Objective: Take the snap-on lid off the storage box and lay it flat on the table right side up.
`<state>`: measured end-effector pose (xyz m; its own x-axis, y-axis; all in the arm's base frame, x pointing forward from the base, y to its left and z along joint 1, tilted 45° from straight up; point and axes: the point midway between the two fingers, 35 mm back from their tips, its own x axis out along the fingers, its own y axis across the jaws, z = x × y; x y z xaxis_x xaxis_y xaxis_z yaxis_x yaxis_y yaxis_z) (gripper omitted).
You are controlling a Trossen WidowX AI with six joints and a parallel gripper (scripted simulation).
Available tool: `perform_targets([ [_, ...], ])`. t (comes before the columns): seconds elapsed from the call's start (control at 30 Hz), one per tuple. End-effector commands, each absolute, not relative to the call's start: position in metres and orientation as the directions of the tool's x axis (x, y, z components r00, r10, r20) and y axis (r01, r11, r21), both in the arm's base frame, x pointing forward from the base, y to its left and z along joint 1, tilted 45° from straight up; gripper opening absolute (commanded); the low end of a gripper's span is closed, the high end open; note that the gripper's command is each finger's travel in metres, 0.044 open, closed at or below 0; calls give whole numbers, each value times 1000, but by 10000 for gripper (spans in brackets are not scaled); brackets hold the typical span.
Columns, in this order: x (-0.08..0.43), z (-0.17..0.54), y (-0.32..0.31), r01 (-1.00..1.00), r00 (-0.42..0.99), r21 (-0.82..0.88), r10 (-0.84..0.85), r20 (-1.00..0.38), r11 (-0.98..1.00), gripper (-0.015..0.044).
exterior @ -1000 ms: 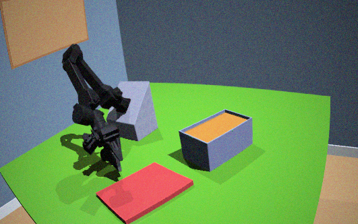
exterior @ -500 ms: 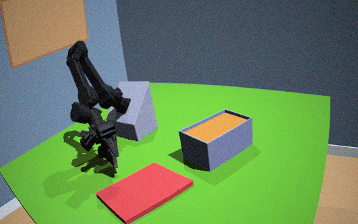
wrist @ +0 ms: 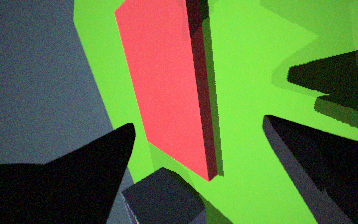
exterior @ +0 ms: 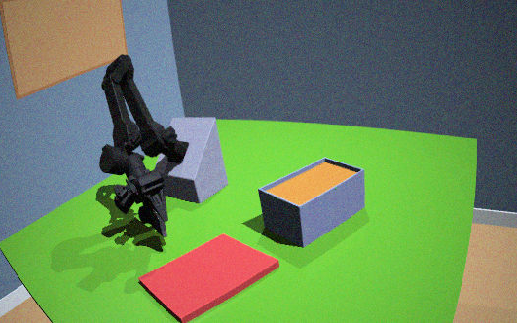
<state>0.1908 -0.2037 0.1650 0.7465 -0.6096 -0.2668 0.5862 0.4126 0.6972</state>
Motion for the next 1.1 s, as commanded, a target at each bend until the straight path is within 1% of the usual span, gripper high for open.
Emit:
perform_targets([
  [0.0,190,174,-198,583,748,695,-611,-259,420,440],
  [1.07,166,210,-151,583,748,696,-610,-259,419,440],
])
